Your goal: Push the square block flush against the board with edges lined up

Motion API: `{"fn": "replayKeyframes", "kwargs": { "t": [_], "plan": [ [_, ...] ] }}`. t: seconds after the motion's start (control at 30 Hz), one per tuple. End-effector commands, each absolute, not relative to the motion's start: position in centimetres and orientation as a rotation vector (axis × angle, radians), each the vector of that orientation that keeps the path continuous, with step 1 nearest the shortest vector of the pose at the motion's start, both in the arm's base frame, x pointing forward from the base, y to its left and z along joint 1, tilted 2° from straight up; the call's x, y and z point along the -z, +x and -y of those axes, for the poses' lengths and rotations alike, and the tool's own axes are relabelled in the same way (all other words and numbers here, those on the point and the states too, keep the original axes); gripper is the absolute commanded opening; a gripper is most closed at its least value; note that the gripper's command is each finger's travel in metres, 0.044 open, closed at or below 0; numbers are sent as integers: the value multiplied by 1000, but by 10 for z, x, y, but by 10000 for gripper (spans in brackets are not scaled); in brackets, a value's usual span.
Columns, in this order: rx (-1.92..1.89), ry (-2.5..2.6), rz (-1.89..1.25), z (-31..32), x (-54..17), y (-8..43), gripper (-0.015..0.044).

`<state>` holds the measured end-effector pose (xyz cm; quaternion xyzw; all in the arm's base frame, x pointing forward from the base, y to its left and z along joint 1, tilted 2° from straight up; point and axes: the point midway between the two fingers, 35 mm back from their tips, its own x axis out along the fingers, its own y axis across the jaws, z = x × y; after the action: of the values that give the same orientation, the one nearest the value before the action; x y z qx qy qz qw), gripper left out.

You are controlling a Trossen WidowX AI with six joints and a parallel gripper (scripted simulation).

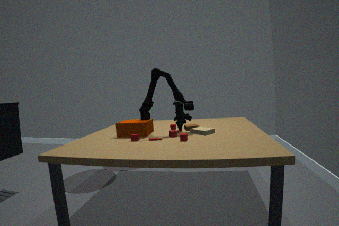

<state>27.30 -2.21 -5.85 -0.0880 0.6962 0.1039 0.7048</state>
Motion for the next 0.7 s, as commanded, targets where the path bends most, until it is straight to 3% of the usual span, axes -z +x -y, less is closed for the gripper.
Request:
{"fn": "replayKeyframes", "kwargs": {
  "t": [0.0,0.67],
  "plan": [
    [-232,-204,-1544,24,58,270,0],
    [-232,-204,-1546,28,59,252,0]
  ]
}}
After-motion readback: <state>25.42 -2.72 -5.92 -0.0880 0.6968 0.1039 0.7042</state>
